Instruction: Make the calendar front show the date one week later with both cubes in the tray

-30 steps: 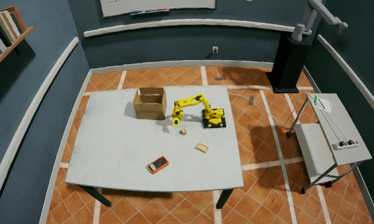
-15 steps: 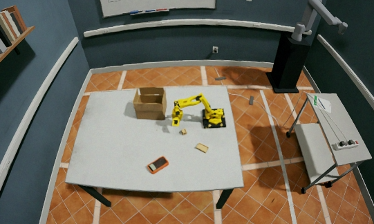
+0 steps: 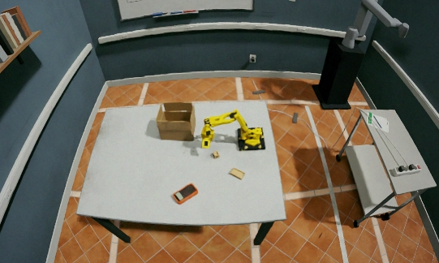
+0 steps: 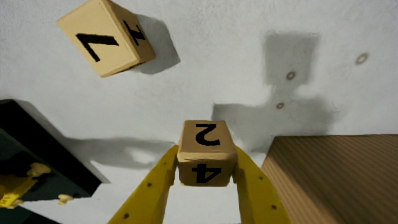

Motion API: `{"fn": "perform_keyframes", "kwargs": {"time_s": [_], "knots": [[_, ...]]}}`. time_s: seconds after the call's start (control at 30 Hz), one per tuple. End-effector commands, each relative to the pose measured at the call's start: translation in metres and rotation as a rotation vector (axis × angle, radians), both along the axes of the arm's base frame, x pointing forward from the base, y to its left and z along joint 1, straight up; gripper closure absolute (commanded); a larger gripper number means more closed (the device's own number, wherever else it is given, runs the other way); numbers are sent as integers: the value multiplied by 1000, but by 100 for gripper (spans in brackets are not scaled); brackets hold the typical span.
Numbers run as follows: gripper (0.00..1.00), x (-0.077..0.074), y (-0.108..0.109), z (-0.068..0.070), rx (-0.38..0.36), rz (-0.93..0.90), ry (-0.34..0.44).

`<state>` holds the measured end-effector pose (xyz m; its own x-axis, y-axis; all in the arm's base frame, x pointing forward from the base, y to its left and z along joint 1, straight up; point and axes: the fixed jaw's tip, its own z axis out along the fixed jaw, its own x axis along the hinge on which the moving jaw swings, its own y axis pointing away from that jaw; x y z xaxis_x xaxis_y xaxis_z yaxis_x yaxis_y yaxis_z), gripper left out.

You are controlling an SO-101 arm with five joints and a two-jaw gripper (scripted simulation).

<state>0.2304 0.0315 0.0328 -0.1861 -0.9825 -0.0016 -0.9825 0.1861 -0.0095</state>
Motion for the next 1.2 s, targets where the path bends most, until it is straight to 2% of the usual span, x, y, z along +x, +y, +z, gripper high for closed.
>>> {"fn": "perform_keyframes", "kwargs": {"time_s": [0.0,1.17], "knots": [[100,-1,3,-5,0,20,7],[100,-1,2,-18,0,20,7]]}}
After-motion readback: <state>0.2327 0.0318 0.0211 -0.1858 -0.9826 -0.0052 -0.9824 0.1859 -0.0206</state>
